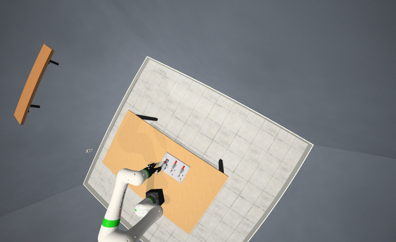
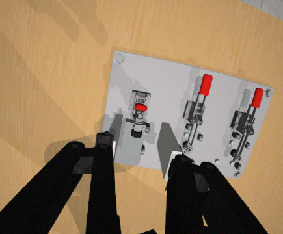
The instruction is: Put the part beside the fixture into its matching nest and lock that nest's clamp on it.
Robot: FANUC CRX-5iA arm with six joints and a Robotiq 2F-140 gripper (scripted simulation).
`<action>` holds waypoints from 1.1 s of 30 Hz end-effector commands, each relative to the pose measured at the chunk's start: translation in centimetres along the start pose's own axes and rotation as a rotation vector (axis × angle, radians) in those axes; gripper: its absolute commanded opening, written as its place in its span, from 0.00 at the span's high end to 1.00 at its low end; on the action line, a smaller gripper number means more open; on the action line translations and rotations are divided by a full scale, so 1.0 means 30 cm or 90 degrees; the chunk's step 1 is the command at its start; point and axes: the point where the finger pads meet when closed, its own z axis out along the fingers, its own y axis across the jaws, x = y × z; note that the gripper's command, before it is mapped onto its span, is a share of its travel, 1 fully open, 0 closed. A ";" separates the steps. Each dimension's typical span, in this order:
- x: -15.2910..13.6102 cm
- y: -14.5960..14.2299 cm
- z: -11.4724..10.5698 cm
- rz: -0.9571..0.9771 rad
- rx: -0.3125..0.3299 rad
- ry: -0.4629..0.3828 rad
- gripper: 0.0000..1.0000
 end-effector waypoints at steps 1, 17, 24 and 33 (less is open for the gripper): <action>0.005 0.003 0.000 0.000 0.000 0.000 0.72; 0.005 0.003 0.043 0.000 0.000 0.000 0.72; 0.005 0.003 0.107 0.000 0.000 0.000 0.72; 0.005 0.003 0.175 0.000 0.000 0.000 0.72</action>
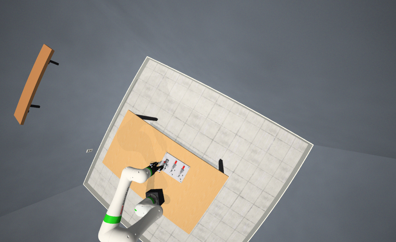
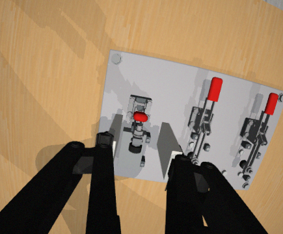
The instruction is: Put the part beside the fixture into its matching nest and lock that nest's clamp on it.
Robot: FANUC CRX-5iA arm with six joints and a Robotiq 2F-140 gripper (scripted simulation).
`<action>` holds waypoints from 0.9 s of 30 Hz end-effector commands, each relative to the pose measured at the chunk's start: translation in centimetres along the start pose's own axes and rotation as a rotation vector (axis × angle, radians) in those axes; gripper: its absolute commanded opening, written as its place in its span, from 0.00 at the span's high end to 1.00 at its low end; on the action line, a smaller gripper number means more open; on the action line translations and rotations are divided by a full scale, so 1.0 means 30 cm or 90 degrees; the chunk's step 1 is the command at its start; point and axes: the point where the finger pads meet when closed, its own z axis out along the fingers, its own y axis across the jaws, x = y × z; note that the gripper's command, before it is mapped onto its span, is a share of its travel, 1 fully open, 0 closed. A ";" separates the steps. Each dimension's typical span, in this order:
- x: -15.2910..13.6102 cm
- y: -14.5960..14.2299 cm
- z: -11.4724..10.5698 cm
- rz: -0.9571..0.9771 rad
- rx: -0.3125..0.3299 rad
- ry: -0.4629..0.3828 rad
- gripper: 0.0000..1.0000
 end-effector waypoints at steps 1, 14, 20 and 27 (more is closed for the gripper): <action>0.001 0.000 0.035 0.000 0.000 0.000 0.72; 0.001 0.000 0.091 0.000 0.000 0.000 0.72; 0.001 0.000 0.094 0.000 0.000 0.000 0.72; 0.001 0.000 0.094 0.000 0.000 0.000 0.72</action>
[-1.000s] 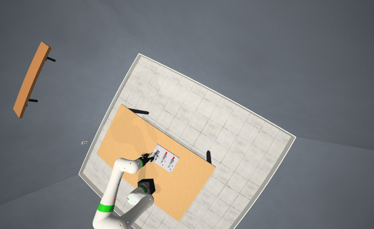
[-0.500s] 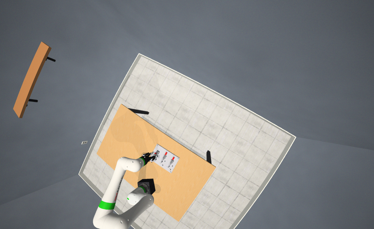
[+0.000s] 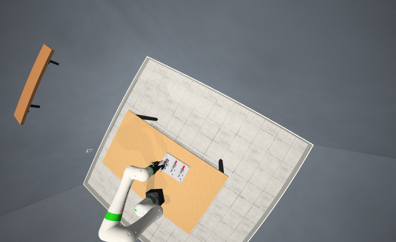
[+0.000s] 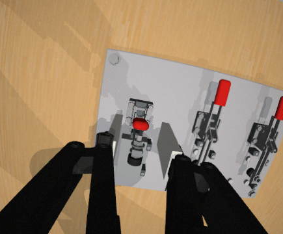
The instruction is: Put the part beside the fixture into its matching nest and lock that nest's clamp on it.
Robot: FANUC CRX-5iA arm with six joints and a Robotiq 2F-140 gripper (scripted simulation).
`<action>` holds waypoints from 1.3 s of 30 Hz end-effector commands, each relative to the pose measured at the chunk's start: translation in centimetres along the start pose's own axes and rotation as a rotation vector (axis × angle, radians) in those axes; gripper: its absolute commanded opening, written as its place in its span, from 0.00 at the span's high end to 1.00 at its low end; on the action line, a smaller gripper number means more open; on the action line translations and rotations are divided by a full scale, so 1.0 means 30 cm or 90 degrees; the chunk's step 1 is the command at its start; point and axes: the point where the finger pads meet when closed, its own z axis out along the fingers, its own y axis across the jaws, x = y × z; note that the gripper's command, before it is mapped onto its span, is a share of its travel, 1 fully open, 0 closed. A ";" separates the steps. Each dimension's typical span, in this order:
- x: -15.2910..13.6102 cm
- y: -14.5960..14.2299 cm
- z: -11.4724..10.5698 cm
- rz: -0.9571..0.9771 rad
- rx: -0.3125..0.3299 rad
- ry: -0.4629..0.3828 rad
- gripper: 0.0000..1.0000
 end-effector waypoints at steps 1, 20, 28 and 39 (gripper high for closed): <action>0.001 0.000 -0.001 0.000 0.000 0.000 0.72; 0.001 0.000 0.060 0.000 0.000 0.000 0.72; 0.001 0.000 0.116 0.000 0.000 0.000 0.72; 0.001 0.000 0.120 0.000 0.000 0.000 0.72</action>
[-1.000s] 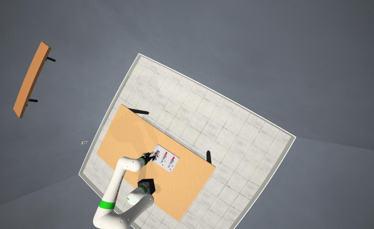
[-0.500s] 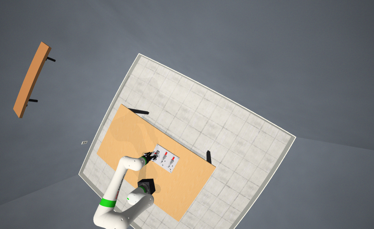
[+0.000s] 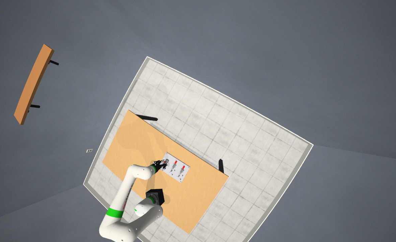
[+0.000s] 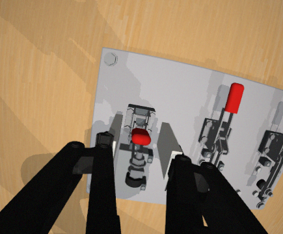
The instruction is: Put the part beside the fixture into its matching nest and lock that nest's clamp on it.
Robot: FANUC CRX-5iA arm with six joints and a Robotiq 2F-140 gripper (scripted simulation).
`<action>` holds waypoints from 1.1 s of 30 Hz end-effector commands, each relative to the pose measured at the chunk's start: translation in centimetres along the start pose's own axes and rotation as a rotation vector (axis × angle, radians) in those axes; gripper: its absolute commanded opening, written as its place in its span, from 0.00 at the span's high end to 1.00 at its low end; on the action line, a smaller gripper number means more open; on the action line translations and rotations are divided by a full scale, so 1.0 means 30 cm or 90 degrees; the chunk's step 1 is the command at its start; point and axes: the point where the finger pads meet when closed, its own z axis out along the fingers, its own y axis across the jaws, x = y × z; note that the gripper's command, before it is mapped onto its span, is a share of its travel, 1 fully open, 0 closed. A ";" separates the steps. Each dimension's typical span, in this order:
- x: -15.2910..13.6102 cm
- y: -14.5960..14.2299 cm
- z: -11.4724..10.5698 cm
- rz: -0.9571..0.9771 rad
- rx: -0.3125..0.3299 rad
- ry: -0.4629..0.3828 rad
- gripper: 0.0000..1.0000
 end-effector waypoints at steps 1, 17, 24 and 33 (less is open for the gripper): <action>0.001 0.000 0.000 0.000 0.000 0.000 0.72; 0.001 0.000 0.000 0.000 0.000 0.000 1.00; 0.001 0.000 0.000 0.000 0.000 0.000 1.00; 0.001 0.000 0.000 0.000 0.000 0.000 1.00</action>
